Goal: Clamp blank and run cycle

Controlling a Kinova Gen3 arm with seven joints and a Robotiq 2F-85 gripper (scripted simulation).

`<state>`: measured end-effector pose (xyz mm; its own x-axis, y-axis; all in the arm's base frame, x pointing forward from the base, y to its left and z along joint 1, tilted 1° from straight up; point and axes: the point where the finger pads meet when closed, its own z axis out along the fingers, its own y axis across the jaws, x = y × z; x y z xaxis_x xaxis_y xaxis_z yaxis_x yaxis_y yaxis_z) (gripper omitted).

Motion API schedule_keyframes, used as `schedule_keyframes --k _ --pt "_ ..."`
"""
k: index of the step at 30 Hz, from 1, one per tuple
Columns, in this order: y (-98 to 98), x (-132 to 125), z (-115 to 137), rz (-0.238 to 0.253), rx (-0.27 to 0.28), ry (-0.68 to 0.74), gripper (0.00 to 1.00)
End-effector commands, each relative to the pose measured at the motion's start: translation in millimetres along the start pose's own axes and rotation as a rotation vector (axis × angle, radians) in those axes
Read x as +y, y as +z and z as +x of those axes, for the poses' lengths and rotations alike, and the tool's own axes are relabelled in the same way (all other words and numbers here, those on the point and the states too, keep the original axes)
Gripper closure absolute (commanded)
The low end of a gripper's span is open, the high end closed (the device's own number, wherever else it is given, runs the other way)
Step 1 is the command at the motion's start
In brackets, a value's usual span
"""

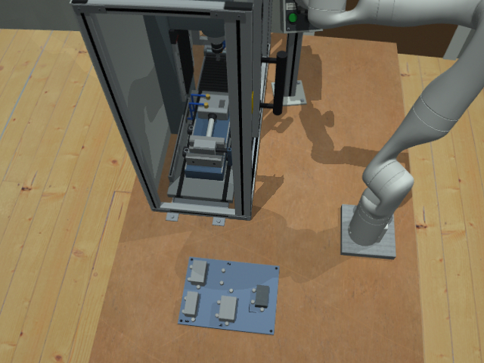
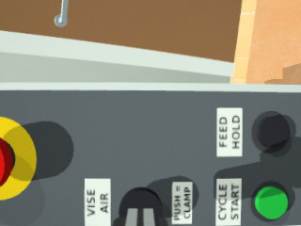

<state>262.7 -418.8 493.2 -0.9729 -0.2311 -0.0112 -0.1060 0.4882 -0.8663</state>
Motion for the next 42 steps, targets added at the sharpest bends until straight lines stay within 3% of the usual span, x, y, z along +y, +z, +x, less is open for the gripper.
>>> schedule_keyframes --k 1,42 --pt "-0.2 -0.5 -0.2 0.001 0.0 0.0 0.9" --pt "11.8 -0.5 -0.2 0.001 0.0 0.0 0.9"
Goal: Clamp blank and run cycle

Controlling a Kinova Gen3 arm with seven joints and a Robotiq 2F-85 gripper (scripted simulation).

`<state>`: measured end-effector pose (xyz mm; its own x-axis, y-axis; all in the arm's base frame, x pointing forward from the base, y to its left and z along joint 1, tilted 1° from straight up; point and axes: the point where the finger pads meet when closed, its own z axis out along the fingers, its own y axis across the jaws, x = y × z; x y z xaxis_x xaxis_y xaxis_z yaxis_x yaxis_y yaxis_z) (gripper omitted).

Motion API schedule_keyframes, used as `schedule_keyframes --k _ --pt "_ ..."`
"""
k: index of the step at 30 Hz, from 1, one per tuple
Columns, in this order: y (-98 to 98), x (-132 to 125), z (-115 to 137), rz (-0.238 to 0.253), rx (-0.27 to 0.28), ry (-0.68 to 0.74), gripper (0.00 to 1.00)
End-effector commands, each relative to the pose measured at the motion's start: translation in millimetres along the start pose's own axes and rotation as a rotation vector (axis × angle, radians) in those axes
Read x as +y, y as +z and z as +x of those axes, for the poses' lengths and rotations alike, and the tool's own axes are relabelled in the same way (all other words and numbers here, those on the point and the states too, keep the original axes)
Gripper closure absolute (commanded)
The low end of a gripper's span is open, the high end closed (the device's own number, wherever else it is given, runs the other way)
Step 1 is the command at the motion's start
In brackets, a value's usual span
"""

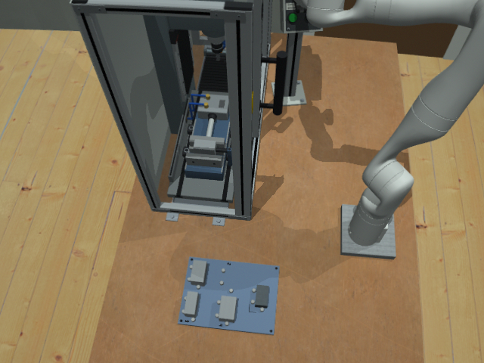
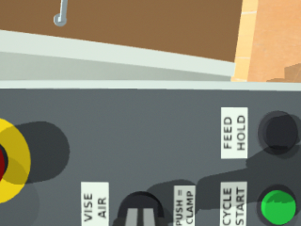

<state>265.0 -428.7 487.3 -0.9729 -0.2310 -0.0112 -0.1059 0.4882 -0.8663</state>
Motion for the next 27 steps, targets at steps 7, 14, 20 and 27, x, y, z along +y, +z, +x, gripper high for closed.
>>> schedule_keyframes --k 7,14,20,27 --pt "0.1 -0.5 -0.2 0.001 0.0 0.0 0.9" --pt "3.3 -0.5 -0.2 0.001 0.0 0.0 0.9" --pt "4.1 -0.5 -0.2 0.001 0.0 0.0 0.9" --pt "4.1 -0.5 -0.2 0.001 0.0 0.0 0.9"
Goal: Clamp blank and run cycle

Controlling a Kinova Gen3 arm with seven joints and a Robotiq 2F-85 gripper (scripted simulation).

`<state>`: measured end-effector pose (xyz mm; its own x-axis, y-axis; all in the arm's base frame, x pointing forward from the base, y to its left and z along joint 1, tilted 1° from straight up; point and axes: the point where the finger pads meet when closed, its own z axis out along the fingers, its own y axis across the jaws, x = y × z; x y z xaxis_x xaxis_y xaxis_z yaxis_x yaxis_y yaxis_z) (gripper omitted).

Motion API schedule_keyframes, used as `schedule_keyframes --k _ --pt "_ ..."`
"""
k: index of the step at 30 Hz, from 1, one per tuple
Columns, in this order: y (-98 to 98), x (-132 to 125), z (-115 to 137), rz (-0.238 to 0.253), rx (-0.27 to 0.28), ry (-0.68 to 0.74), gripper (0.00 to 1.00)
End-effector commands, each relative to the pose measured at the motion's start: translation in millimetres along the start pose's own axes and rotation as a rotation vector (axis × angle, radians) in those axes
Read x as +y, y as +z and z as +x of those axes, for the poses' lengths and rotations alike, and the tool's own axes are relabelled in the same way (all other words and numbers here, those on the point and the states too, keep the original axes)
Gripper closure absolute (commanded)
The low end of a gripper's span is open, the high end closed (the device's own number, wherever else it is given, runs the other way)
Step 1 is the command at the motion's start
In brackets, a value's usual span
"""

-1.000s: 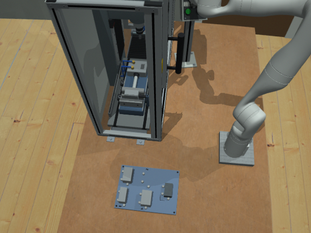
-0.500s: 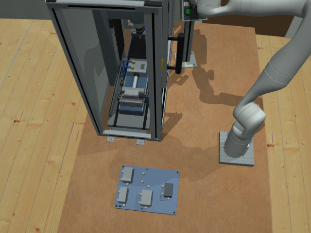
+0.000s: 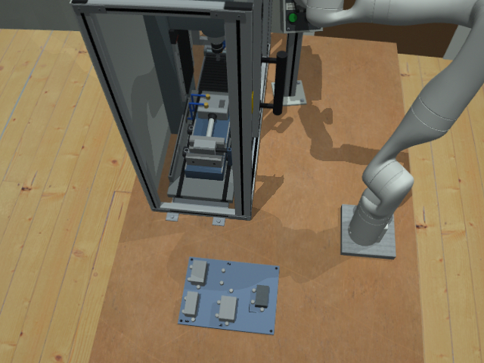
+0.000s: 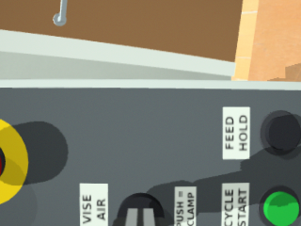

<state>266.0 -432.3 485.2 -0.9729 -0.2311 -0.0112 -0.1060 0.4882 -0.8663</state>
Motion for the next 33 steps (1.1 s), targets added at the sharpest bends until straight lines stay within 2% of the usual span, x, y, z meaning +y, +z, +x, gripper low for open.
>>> schedule_keyframes --k 1,33 --pt "0.6 -0.5 -0.2 0.001 0.0 0.0 0.9" --pt "7.8 -0.5 -0.2 0.001 0.0 0.0 0.9"
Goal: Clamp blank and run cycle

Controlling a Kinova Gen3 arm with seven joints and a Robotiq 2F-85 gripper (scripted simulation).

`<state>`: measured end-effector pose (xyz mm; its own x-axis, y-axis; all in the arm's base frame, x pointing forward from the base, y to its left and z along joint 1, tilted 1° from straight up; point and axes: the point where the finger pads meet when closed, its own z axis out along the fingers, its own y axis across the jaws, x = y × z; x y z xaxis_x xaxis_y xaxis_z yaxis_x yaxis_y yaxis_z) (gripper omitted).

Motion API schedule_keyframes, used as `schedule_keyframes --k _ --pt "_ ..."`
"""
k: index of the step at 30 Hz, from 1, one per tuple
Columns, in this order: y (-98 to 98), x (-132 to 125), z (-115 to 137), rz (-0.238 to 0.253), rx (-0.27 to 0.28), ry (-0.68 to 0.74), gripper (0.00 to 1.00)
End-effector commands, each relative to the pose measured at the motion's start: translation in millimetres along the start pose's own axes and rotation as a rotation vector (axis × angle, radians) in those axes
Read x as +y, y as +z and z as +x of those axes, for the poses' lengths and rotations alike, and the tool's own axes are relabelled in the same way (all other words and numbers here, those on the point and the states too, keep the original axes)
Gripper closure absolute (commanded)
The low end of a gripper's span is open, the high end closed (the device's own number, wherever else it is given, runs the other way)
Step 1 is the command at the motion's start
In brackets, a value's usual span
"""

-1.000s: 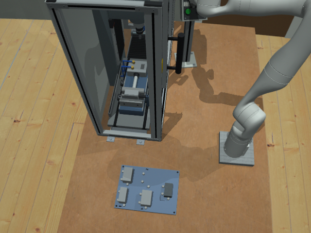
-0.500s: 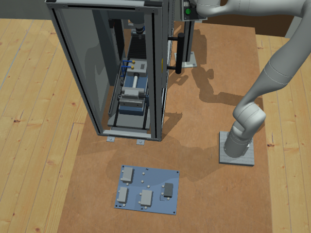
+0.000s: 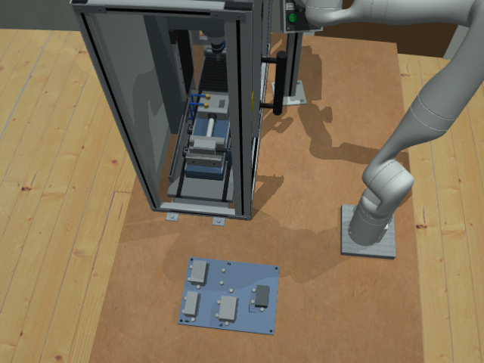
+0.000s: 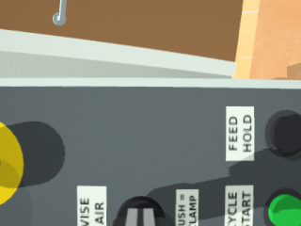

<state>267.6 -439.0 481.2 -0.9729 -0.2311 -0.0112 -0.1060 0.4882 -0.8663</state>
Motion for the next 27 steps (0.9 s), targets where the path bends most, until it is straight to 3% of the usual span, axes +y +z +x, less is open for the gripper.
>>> schedule_keyframes --k 1,27 --pt "-0.2 -0.5 -0.2 0.001 0.0 0.0 0.9" --pt "6.8 -0.5 -0.1 0.001 0.0 0.0 0.9"
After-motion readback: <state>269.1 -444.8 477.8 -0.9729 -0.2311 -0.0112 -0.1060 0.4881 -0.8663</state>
